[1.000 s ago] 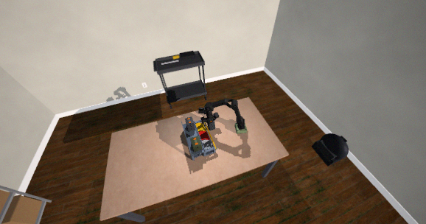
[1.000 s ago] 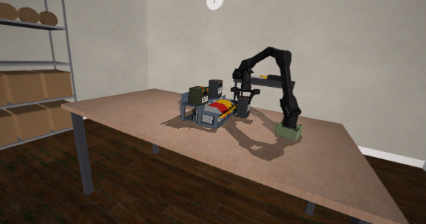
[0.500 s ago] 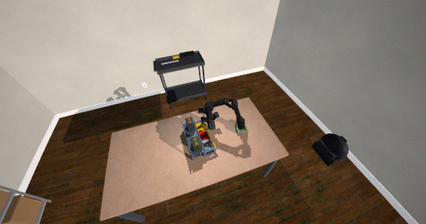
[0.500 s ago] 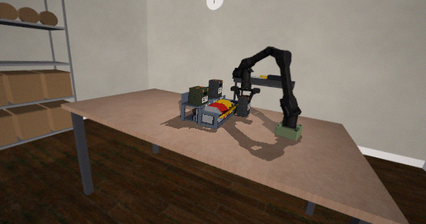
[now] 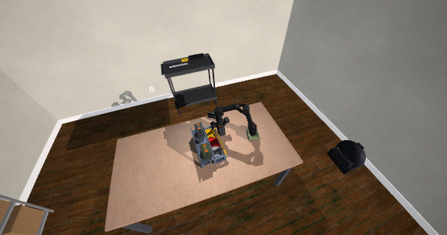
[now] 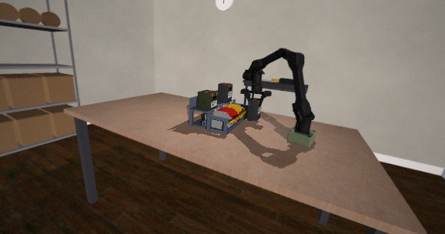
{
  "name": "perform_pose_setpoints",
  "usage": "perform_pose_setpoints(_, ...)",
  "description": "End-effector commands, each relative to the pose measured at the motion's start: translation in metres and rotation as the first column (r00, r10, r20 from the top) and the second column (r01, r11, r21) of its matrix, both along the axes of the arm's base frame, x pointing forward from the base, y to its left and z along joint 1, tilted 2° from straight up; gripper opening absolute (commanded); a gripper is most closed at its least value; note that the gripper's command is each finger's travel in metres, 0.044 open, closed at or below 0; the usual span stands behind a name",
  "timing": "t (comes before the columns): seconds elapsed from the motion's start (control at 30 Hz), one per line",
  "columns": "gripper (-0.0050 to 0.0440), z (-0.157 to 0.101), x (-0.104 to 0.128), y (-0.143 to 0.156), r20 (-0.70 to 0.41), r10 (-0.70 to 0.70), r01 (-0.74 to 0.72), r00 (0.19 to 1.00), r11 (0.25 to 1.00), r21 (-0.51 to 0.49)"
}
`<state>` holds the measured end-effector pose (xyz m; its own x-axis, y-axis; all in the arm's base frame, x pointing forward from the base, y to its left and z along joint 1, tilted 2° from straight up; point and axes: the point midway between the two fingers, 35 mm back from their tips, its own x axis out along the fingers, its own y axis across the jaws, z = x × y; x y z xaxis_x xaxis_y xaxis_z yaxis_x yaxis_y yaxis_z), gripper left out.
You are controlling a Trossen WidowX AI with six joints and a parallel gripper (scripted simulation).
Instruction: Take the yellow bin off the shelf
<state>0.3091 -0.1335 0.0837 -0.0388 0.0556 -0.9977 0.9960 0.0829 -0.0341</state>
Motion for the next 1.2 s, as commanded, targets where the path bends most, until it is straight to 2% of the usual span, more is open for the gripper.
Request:
perform_pose_setpoints(0.0,0.0,0.0279,0.0138,-0.0054,0.081,-0.001,0.003,0.997,1.0,-0.03)
perform_pose_setpoints(0.37,0.0,0.0279,0.0138,-0.0054,0.081,-0.001,0.003,0.997,1.0,-0.03)
perform_pose_setpoints(0.4,0.0,0.0203,0.0094,-0.004,0.059,0.0,0.001,0.998,1.0,-0.025)
perform_pose_setpoints(1.17,0.0,0.0211,0.013,-0.0044,0.081,-0.001,0.003,0.997,1.0,-0.03)
